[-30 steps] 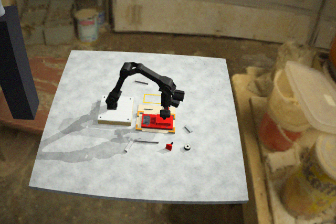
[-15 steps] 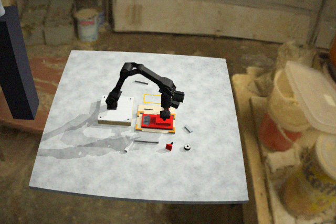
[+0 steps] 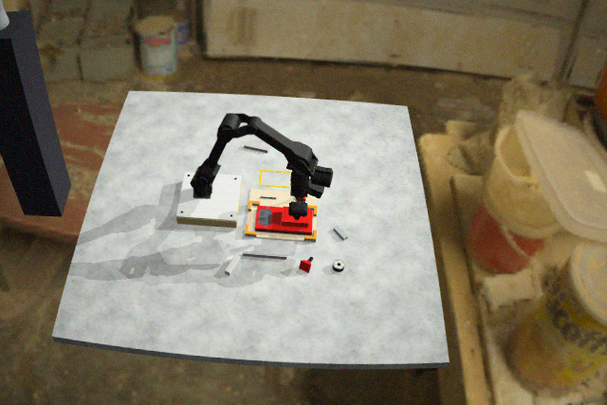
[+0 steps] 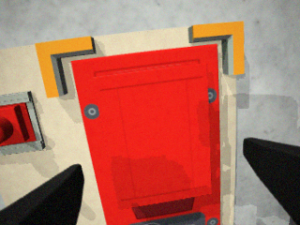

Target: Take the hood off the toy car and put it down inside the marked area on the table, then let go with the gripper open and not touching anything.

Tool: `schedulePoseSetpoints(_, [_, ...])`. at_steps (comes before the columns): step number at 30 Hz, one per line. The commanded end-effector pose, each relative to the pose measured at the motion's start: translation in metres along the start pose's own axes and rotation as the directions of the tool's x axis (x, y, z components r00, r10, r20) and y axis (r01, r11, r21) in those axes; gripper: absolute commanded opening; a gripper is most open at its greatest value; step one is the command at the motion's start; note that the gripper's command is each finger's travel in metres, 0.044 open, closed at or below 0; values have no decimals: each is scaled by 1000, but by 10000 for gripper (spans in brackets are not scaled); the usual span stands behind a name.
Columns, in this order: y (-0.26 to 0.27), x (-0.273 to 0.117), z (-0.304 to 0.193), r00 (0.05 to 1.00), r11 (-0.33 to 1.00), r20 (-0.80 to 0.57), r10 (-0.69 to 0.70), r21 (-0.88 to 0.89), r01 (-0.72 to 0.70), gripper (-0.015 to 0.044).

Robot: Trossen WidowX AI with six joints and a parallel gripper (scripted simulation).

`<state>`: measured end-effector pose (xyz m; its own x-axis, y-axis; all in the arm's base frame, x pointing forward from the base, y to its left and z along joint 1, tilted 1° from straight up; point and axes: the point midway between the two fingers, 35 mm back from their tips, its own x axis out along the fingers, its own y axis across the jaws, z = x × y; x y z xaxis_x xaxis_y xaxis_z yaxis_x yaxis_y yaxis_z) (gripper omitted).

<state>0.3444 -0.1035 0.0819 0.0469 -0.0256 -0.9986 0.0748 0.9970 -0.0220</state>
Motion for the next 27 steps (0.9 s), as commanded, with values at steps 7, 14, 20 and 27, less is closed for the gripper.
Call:
schedulePoseSetpoints(7, [0, 8, -1, 1000, 1000, -5, -2, -5, 2, 440])
schedulePoseSetpoints(14, [-1, 12, -2, 1000, 1000, -5, -2, -5, 2, 440])
schedulePoseSetpoints(20, [0, 15, -2, 1000, 1000, -5, -2, -5, 2, 440])
schedulePoseSetpoints(27, [0, 19, -2, 1000, 1000, -5, -2, -5, 2, 440])
